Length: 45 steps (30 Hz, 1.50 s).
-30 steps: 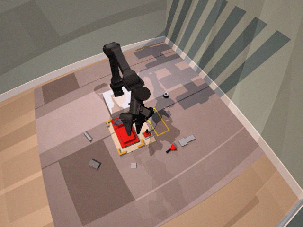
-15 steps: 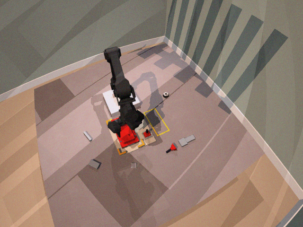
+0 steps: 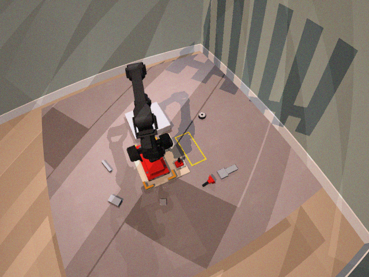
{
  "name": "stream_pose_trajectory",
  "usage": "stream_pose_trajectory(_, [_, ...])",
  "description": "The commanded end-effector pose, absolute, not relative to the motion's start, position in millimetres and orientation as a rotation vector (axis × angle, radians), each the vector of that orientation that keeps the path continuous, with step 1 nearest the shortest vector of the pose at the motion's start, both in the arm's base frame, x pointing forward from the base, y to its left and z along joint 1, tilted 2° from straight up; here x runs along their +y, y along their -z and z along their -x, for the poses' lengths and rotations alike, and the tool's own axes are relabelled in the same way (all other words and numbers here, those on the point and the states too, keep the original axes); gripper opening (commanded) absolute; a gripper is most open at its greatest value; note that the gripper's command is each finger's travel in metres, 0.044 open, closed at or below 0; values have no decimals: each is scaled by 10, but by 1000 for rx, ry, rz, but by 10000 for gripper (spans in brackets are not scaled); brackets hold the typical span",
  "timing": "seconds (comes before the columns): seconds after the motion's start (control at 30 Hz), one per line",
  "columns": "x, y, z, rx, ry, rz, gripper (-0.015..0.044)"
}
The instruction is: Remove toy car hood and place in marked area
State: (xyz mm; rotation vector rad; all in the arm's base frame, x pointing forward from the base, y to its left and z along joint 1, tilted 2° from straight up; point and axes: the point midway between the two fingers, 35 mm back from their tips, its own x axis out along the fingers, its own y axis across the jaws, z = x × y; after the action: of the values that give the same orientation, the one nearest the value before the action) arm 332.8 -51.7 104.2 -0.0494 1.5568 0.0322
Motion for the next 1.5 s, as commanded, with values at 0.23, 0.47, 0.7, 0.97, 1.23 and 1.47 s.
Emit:
stream_pose_trajectory(0.23, [-513, -971, -3331, 1569, -32, 31, 440])
stream_pose_trajectory(0.47, [-514, -911, -3335, 1569, -32, 31, 440])
stream_pose_trajectory(0.7, [-514, -852, -3333, 1569, -32, 31, 440])
stream_pose_trajectory(0.97, [-513, -785, -3330, 1569, -32, 31, 440])
stream_pose_trajectory(1.23, [-512, -718, -3326, 1569, -32, 31, 440])
stream_pose_trajectory(1.47, [-511, -659, -3321, 1569, -32, 31, 440])
